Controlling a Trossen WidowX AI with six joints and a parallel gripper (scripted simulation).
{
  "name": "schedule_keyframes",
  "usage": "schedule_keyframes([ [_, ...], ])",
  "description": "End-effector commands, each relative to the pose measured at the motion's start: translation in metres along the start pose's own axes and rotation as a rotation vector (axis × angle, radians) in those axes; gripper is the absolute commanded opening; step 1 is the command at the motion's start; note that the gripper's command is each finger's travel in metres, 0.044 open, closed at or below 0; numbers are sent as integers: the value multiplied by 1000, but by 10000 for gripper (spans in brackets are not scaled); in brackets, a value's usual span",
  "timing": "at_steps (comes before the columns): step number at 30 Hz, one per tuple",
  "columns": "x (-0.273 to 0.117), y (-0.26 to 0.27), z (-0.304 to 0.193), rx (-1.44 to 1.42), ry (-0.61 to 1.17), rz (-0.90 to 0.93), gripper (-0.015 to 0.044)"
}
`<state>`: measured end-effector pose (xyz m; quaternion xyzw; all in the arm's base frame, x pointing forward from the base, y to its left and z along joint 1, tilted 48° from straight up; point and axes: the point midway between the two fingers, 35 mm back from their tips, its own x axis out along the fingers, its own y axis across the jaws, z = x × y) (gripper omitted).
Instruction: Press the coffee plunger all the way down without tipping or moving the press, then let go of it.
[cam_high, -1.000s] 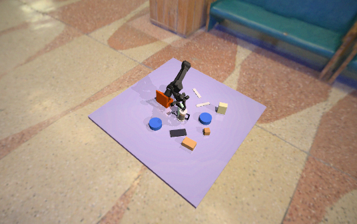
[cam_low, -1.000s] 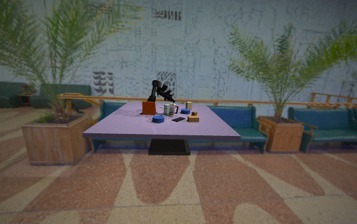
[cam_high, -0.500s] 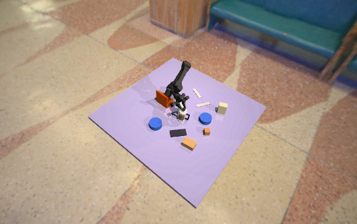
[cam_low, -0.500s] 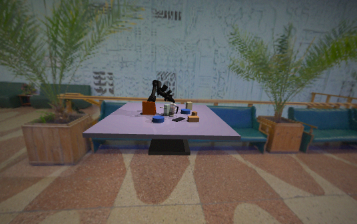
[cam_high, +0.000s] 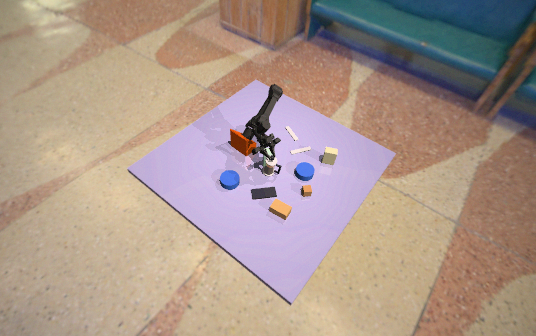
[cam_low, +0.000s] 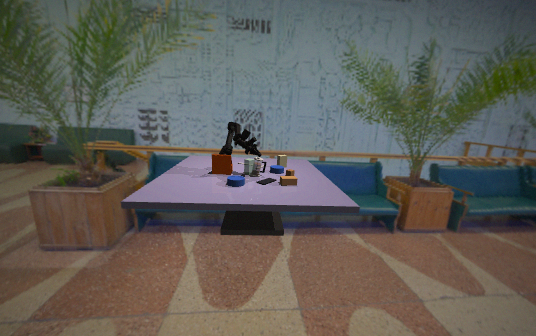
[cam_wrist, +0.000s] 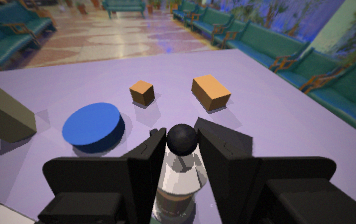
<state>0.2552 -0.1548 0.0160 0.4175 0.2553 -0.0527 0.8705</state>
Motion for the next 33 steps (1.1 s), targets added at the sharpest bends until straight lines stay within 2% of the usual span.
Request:
schedule_keyframes([
  [1, 0, 0, 0, 0, 0, 0, 119],
  [9, 0, 0, 0, 0, 0, 0, 119],
  [21, 0, 0, 0, 0, 0, 0, 434],
  [27, -5, -2, 7, 0, 5, -3, 440],
  [33, -44, -1, 40, 7, 20, -6, 440],
])
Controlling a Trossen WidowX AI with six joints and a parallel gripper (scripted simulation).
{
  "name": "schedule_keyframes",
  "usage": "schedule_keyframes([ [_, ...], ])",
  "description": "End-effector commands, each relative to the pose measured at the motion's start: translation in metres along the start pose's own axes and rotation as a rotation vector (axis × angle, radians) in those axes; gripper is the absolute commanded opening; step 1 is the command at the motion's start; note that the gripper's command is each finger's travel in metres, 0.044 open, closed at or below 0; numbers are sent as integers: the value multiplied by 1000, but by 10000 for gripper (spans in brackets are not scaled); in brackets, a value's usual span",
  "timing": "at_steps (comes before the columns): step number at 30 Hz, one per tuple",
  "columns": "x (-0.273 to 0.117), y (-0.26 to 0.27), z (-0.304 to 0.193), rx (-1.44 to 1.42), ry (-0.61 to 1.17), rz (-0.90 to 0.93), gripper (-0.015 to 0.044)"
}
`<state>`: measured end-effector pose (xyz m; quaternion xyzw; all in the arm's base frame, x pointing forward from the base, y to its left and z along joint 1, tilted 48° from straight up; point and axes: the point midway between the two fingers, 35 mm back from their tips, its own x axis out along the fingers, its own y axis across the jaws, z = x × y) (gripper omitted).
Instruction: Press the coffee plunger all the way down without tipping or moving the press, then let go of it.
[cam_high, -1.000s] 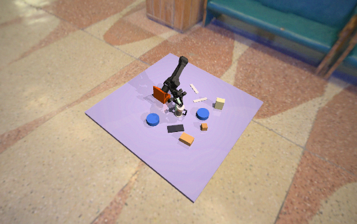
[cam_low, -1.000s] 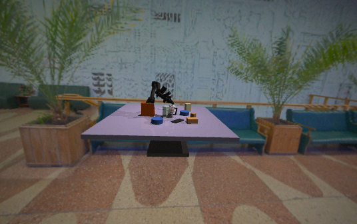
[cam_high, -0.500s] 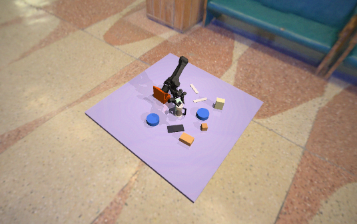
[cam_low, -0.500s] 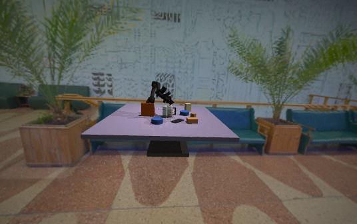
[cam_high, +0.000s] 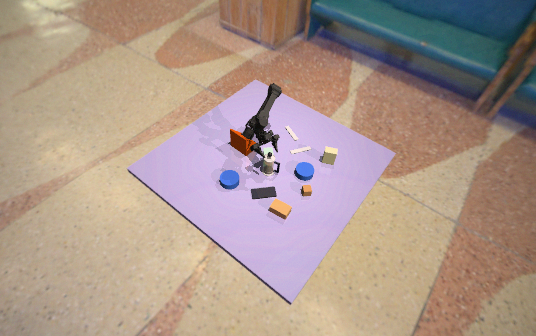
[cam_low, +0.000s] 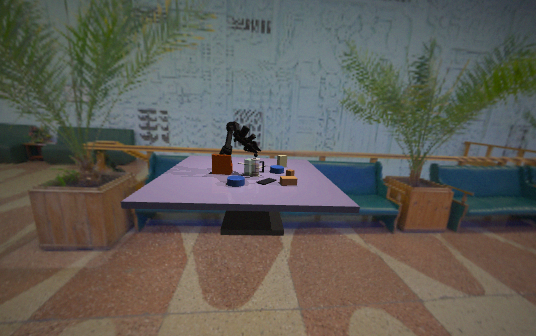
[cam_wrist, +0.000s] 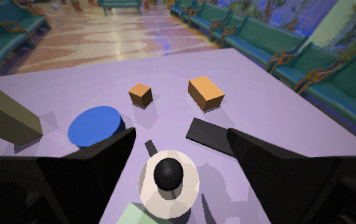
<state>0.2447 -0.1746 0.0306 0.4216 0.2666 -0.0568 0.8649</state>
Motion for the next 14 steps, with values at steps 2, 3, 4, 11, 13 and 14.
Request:
schedule_keyframes([
  [2, -41, 9, 30, -1, 0, 14, 440],
  [3, -46, 10, 32, 0, -1, 16, 440],
  [4, -47, 11, 33, -1, -1, 18, 440],
  [11, -47, 10, 33, 1, -1, 15, 440],
  [13, -47, 10, 33, 1, -1, 15, 440],
  [14, -47, 10, 33, 1, -1, 15, 440],
])
